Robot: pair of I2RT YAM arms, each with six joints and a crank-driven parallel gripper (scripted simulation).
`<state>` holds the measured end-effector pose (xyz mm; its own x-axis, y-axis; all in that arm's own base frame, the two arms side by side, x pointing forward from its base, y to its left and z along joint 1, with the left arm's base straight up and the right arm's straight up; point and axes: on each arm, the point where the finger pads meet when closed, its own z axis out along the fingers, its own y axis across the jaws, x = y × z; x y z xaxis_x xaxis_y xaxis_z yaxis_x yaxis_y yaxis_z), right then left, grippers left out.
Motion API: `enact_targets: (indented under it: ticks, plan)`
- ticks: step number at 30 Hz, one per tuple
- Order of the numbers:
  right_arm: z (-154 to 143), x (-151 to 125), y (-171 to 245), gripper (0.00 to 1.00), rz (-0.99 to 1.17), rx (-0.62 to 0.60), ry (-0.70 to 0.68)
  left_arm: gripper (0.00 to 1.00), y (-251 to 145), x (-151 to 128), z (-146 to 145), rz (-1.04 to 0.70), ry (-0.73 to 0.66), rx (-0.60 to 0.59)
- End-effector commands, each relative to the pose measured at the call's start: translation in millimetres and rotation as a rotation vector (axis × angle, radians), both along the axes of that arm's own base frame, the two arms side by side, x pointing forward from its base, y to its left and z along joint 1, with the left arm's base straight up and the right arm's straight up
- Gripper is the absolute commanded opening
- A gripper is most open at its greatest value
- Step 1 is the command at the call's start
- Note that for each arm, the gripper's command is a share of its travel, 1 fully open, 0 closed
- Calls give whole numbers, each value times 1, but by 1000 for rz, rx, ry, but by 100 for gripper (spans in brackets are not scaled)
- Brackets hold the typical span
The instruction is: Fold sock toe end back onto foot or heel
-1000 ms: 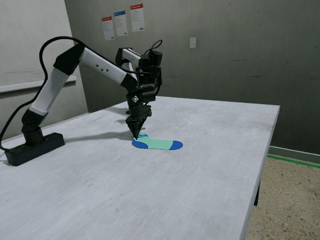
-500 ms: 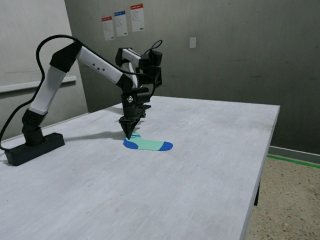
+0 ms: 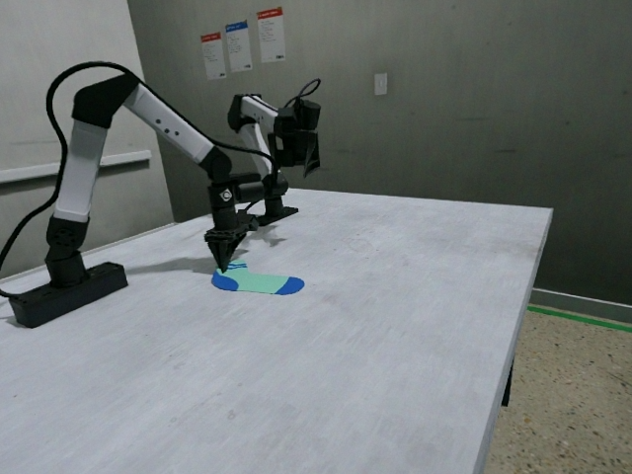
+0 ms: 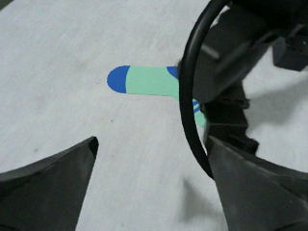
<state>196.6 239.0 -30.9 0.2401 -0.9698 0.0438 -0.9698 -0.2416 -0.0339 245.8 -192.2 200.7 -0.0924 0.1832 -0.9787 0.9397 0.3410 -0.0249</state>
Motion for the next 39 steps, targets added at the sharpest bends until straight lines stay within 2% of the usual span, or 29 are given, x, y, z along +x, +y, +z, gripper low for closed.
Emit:
enact_targets:
  ticks: [1,16,20,21,25,26,27,31,34,39]
  plan:
    - [7,-12,10,0,-31,70,-16,100,-2,-2,9,-17,-41,-7]
    - [13,-77,-4,0,-32,75,-18,100,-2,-2,9,-17,-41,-7]
    - [11,-80,-6,0,-21,59,-13,100,-2,-2,9,-17,-41,-7]
    - [9,-80,-8,12,-20,46,-8,100,-2,-2,9,-17,-41,-7]
    - [36,-82,2,61,-24,85,-26,100,-2,-2,9,-17,-41,-7]
    - [40,-82,3,63,-23,89,-28,100,-2,-2,9,-17,-41,-7]
    - [44,-80,4,69,-22,95,-33,100,-2,-2,9,-17,-41,-7]
    - [70,-79,3,69,-22,99,-39,100,-6,-10,14,-72,-55,-9]
    - [85,-81,1,34,-12,90,-24,100,-8,-16,15,-104,-59,-14]
    - [85,-71,5,34,9,99,-9,100,-8,-15,15,-103,-59,-14]
